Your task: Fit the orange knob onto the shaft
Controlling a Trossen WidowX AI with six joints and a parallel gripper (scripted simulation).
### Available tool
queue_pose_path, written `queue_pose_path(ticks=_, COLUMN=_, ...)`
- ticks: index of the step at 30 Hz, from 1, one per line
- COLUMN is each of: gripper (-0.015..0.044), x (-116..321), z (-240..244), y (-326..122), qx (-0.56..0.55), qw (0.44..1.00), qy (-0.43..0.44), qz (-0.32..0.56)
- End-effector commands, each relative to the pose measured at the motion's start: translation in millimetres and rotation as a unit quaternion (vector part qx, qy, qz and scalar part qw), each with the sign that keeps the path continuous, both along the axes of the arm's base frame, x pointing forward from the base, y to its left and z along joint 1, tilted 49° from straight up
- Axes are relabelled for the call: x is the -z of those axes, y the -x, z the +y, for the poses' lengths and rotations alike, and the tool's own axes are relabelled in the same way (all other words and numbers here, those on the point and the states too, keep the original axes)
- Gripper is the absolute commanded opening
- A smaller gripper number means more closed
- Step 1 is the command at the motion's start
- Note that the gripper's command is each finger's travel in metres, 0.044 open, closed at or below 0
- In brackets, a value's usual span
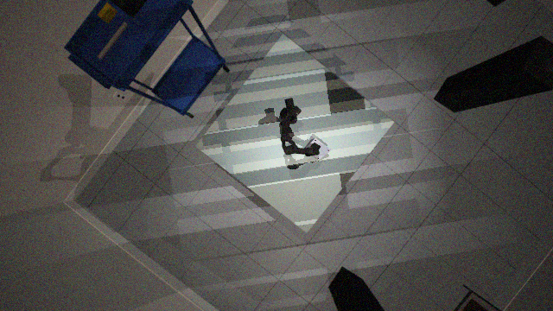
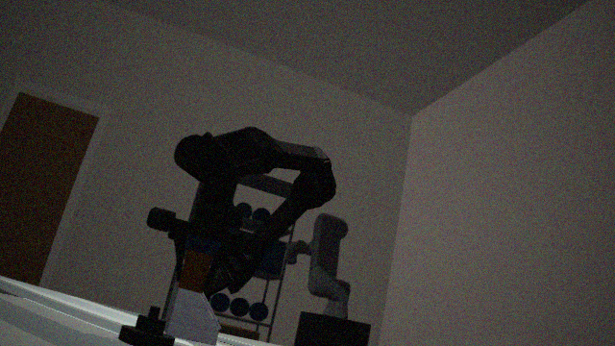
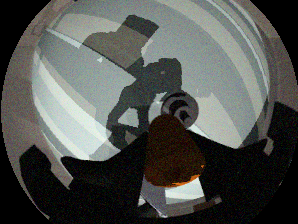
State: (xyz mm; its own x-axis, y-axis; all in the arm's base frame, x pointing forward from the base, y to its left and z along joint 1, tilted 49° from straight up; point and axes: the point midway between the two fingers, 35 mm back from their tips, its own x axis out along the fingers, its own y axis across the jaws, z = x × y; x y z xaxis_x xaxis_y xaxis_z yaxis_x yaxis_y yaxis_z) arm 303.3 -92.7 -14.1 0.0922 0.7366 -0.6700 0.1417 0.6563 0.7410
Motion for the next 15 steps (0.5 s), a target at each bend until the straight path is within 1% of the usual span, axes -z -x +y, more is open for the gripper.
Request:
queue_pose_path(ticks=1, gripper=0.0000, x=10.6, z=-7.5, y=2.8, qx=0.001, qw=1.000, qy=0.002, qz=-0.003)
queue_pose_path(ticks=11, gripper=0.0000, x=39.6, z=-18.7, y=12.0, qx=0.001, qw=1.000, qy=-0.002, qz=-0.004)
queue_pose_path(ticks=15, gripper=0.0000, x=42.7, z=-18.1, y=12.5, qx=0.001, qw=1.000, qy=-0.002, qz=-0.004)
